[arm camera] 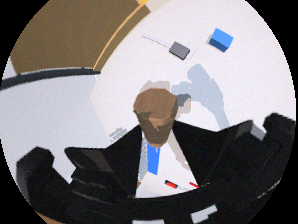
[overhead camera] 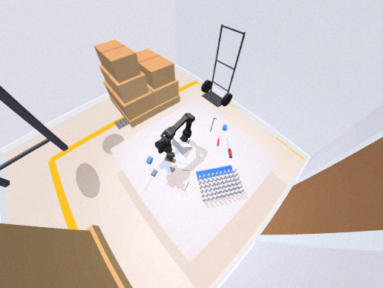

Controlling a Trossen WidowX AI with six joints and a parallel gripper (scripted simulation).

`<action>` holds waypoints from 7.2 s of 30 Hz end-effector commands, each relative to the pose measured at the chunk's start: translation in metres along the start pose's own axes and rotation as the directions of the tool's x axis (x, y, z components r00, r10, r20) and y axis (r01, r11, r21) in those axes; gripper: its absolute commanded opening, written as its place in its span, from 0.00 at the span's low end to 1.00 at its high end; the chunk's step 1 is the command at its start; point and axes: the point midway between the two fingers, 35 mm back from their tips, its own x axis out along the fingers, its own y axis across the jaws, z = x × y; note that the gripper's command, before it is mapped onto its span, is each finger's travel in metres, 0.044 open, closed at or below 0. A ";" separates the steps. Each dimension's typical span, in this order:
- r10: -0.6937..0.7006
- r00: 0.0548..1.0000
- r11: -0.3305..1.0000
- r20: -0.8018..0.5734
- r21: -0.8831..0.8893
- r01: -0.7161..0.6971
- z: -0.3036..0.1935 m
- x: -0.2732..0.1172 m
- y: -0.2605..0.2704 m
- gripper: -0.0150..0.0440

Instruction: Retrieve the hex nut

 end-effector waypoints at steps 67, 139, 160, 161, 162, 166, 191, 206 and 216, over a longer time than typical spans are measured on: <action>-0.069 0.977 -0.755 0.203 -0.651 0.082 -0.219 -0.007 0.041 0.25; 0.041 0.972 0.002 0.231 0.973 -0.231 -0.383 -0.018 -0.043 0.25; 0.039 0.971 0.006 0.237 0.971 -0.238 -0.394 0.068 -0.080 0.25; 0.040 0.971 0.006 0.237 0.971 -0.237 -0.395 0.072 -0.083 0.25; 0.040 0.971 0.006 0.236 0.972 -0.237 -0.395 0.076 -0.086 0.25; 0.042 0.972 0.006 0.232 0.973 -0.232 -0.396 0.092 -0.099 0.25; 0.045 0.974 0.001 0.223 0.975 -0.223 -0.395 0.120 -0.115 0.25; 0.046 0.974 0.003 0.222 0.975 -0.222 -0.395 0.124 -0.107 0.25; 0.047 0.974 0.004 0.221 0.975 -0.222 -0.395 0.128 -0.102 0.25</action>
